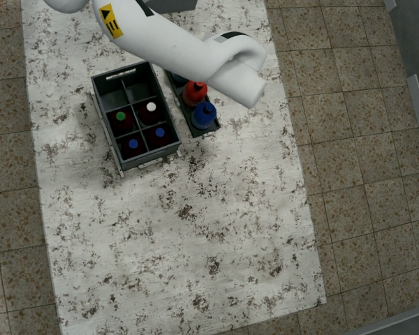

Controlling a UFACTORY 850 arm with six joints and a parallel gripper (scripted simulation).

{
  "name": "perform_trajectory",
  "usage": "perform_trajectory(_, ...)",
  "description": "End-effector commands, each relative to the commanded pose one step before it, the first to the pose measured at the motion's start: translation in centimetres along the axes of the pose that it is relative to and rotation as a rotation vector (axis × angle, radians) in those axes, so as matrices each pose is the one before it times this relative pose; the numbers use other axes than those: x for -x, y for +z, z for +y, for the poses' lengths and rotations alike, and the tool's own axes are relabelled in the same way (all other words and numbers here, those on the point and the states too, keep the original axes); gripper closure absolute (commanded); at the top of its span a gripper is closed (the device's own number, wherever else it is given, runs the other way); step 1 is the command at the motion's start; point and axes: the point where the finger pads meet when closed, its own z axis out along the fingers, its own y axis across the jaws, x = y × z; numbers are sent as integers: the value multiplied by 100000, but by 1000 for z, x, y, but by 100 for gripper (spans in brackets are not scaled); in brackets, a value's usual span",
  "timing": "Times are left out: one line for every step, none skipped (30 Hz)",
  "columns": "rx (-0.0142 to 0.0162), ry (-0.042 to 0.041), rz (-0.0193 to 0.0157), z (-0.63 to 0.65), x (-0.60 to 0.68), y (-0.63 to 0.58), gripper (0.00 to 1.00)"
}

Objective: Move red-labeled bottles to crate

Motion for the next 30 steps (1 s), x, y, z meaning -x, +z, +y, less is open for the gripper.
perform_trajectory(9665,2406,-3776,-496,1549,-282,0)
perform_trajectory(5753,1498,-2277,-244,936,-68,0)
perform_trajectory(2243,612,-872,-93,356,3,0)
perform_trajectory(2249,613,-887,-94,361,-4,0)
perform_trajectory(2838,768,-1126,-116,459,-10,0)
perform_trajectory(3040,802,-1163,-106,484,8,0)
perform_trajectory(2964,778,-1155,-105,478,-4,0)
perform_trajectory(2871,747,-1114,-95,463,-2,0)
perform_trajectory(2830,729,-1094,-89,457,0,0)
perform_trajectory(2819,722,-1109,-89,460,-11,0)
perform_trajectory(2823,727,-1096,-83,458,2,0)
perform_trajectory(0,0,0,0,0,0,0)
perform_trajectory(0,0,0,0,0,0,0)
perform_trajectory(8229,2120,-3169,-230,1327,27,0)
perform_trajectory(2051,536,-775,-48,330,27,0)
perform_trajectory(1841,478,-703,-43,297,19,0)
perform_trajectory(2368,609,-913,-56,384,18,0)
perform_trajectory(2813,717,-1097,-67,458,13,0)
perform_trajectory(2911,759,-1110,-61,472,43,0)
perform_trajectory(2835,729,-1094,-60,460,31,0)
perform_trajectory(2760,699,-1078,-59,448,20,0)
perform_trajectory(2735,703,-1054,-54,443,37,0)
perform_trajectory(2736,701,-1055,-53,442,38,0)
perform_trajectory(2739,689,-1066,-53,441,28,0)
perform_trajectory(2734,695,-1061,-50,442,39,0)
perform_trajectory(2726,717,-1040,-43,443,69,0)
perform_trajectory(2722,702,-1045,-44,439,58,0)
perform_trajectory(2715,691,-1047,-44,436,52,0)
perform_trajectory(0,0,0,0,0,0,0)
perform_trajectory(0,0,0,0,0,0,0)
